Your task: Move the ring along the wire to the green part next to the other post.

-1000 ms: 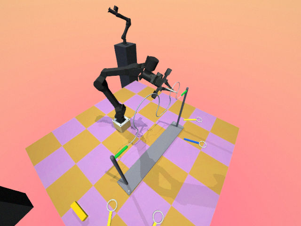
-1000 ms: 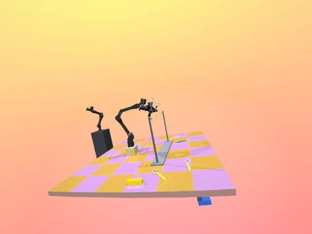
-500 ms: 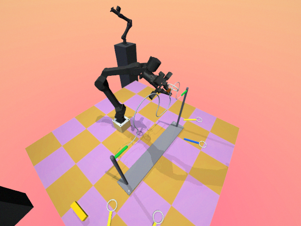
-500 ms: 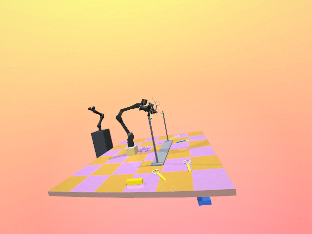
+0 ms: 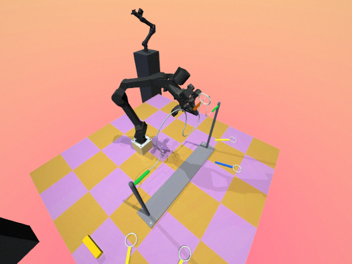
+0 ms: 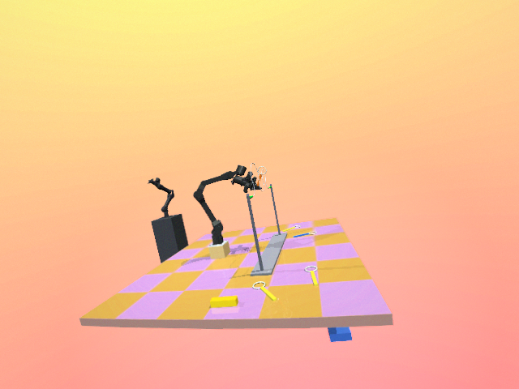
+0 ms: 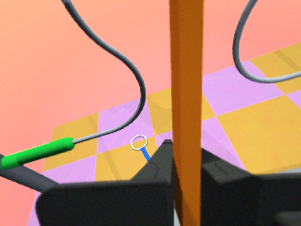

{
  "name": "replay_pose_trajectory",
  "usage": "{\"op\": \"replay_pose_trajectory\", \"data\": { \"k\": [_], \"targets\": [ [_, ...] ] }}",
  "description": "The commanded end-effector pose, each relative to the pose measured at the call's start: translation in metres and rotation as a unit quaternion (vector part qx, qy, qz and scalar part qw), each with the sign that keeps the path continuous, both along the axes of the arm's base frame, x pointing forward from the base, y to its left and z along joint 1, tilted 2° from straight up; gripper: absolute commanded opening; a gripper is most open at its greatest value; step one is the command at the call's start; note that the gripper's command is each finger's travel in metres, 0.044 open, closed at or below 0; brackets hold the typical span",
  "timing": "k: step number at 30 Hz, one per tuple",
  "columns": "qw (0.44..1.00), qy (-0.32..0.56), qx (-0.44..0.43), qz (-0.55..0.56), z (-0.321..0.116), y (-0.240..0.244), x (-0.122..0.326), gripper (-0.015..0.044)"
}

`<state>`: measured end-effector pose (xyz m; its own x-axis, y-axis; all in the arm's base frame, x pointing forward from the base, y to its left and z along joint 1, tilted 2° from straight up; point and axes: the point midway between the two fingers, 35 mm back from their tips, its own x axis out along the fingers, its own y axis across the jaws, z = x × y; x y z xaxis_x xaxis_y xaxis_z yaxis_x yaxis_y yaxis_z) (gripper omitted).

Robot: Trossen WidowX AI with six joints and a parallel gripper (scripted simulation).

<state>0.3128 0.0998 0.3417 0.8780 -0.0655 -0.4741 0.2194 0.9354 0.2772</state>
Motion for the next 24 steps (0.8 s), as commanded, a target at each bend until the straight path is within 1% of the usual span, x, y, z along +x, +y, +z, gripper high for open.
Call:
{"op": "replay_pose_trajectory", "data": {
  "k": [1, 12, 24],
  "targets": [
    [0.999, 0.003, -0.045, -0.002, 0.001, -0.006, -0.001, -0.015],
    [0.987, 0.017, -0.162, -0.005, -0.002, -0.021, -0.002, -0.015],
    [0.957, 0.032, -0.288, -0.008, 0.0, -0.037, -0.004, -0.015]
  ]
}}
